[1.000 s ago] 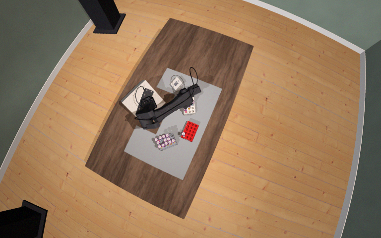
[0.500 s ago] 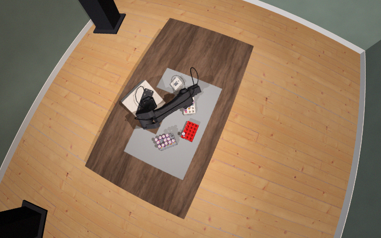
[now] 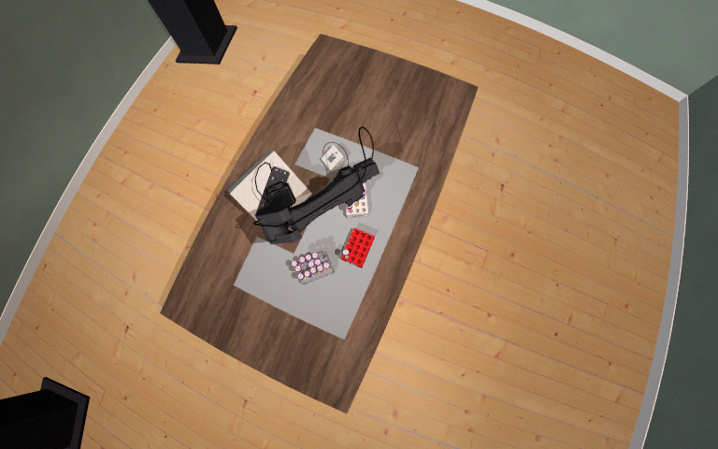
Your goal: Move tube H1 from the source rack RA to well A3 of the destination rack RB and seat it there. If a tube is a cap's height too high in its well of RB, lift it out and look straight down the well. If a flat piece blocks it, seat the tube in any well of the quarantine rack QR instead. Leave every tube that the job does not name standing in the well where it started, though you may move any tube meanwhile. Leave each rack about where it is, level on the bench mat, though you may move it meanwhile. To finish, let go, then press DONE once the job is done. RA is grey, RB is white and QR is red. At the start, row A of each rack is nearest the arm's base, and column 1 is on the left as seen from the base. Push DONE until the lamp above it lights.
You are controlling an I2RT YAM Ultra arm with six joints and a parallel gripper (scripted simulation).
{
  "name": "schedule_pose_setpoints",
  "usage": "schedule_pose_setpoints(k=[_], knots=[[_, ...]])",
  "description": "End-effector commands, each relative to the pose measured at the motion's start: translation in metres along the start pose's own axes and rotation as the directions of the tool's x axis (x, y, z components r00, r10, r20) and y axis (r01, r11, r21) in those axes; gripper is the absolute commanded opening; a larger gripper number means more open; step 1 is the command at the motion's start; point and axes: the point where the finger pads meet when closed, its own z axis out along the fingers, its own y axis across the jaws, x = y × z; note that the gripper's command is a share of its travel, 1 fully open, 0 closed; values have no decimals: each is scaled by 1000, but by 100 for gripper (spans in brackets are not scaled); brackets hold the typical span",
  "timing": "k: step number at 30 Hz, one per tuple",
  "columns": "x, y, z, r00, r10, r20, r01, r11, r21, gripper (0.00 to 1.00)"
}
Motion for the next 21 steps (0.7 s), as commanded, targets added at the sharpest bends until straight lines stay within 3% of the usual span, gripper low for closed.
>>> schedule_pose_setpoints(k=[1,9,10,21], knots=[[-8,-7,-13,998,32,57,-33,999,13,0],[-8,-7,-13,998,32,57,-33,999,13,0],[-12,0,-7,1000,9,26,-9,1000,11,0],[-43,35,-8,999,18,40,-18,1000,10,0]])
